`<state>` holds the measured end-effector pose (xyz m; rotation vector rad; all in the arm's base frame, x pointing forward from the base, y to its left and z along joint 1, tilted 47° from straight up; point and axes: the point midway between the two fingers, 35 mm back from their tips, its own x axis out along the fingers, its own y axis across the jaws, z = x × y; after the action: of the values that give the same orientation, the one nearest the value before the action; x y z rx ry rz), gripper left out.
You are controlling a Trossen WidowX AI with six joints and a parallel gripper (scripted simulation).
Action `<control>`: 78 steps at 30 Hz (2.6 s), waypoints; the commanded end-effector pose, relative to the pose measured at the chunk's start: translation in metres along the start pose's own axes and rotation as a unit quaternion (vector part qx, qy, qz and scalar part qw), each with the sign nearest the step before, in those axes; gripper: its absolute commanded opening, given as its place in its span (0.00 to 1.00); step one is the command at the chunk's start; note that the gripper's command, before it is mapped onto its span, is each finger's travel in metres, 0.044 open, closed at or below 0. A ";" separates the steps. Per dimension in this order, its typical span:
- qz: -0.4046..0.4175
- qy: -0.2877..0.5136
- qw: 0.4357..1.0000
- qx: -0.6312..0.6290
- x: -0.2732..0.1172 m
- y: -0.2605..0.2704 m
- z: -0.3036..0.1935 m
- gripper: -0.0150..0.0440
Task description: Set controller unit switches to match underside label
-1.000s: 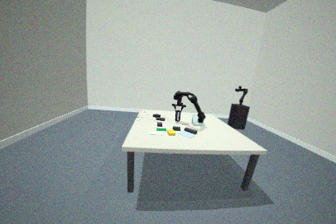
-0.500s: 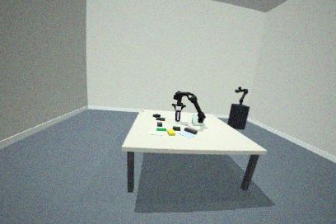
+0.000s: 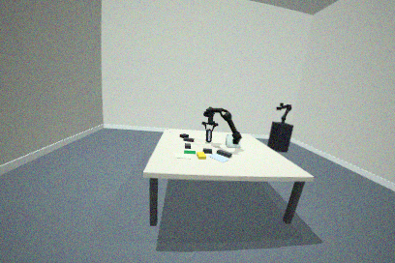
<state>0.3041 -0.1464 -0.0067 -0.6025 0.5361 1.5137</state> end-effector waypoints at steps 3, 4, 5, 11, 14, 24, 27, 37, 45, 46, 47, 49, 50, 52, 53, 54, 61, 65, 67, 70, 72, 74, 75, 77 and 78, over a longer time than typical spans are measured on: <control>0.008 0.004 1.000 0.002 0.006 0.001 -0.004 0.83; 0.008 0.005 1.000 0.002 0.007 0.001 -0.005 0.83; 0.008 0.006 1.000 0.002 0.007 0.001 -0.005 0.83; 0.008 0.014 1.000 0.002 0.008 0.001 -0.010 0.83; 0.008 0.017 1.000 0.002 0.009 0.001 -0.012 0.83; 0.008 0.020 1.000 0.002 0.011 0.001 -0.019 0.83; 0.008 0.020 1.000 0.002 0.012 0.001 -0.021 0.83; 0.008 0.020 1.000 0.002 0.015 0.001 -0.029 0.83; 0.008 0.020 1.000 0.002 0.018 0.001 -0.034 0.83; 0.008 0.020 1.000 0.002 0.018 0.001 -0.035 0.83; 0.008 0.020 1.000 0.002 0.019 0.001 -0.036 0.83; 0.008 0.020 1.000 0.002 0.020 0.001 -0.037 0.83; 0.008 0.020 1.000 0.002 0.020 0.001 -0.038 0.83; 0.008 0.020 1.000 0.002 0.021 0.001 -0.039 0.83; 0.008 0.020 1.000 0.002 0.021 0.001 -0.040 0.83; 0.008 0.020 1.000 0.002 0.022 0.001 -0.041 0.83; 0.008 0.021 1.000 0.002 0.024 0.001 -0.045 0.83; 0.008 0.021 1.000 0.002 0.026 0.001 -0.048 0.83; 0.008 0.021 1.000 0.002 0.027 0.001 -0.049 0.83; 0.008 0.021 1.000 0.002 0.029 0.001 -0.051 0.83; 0.008 0.021 1.000 0.002 0.029 0.002 -0.052 0.83; 0.008 0.021 1.000 0.002 0.030 0.002 -0.054 0.83; 0.008 0.021 1.000 0.002 0.031 0.002 -0.054 0.83; 0.007 0.021 1.000 0.002 0.032 0.002 -0.055 0.83; 0.007 0.021 1.000 0.002 0.032 0.002 -0.056 0.83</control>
<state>0.3051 -0.1665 -0.0655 -0.6431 0.5833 1.4928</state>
